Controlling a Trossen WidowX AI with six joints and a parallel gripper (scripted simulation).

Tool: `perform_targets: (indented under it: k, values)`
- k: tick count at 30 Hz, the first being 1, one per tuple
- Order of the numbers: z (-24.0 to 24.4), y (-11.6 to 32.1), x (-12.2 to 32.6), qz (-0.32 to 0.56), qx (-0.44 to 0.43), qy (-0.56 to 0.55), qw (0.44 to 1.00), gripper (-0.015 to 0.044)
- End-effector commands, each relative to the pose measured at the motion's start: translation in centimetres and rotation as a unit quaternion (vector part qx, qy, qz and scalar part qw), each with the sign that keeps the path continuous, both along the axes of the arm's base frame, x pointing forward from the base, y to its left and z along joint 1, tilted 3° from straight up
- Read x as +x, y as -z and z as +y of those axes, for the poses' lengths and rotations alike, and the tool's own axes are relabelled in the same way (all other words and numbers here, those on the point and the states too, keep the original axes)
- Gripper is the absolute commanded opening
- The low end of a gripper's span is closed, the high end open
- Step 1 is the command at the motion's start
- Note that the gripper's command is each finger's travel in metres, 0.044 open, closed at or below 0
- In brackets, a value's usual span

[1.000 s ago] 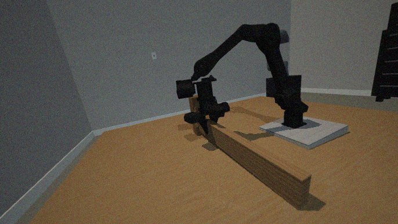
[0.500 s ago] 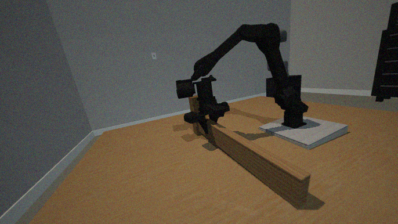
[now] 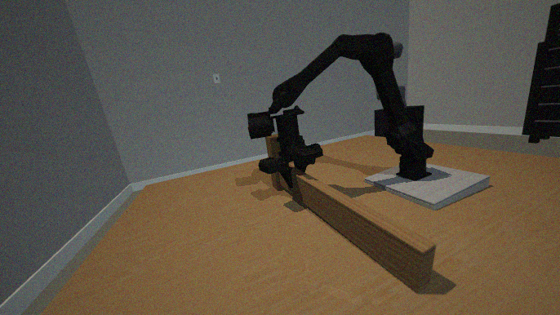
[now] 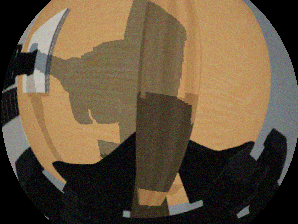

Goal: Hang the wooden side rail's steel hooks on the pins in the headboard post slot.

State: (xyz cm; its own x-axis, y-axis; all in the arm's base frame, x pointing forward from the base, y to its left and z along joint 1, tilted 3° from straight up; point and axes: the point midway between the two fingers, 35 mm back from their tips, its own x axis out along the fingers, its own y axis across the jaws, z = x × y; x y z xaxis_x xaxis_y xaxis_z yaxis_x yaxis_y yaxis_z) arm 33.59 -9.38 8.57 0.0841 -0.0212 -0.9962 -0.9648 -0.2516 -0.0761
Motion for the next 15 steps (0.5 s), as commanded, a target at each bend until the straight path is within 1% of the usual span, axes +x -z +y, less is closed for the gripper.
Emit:
perform_targets:
  k: [1, 15]
  values:
    - [-0.11, -0.25, 0.22, -0.004, -0.001, -0.004, 1.000, 0.0000]
    - [-0.26, -0.37, 0.10, -0.004, -0.002, -0.004, 1.000, 0.0000]
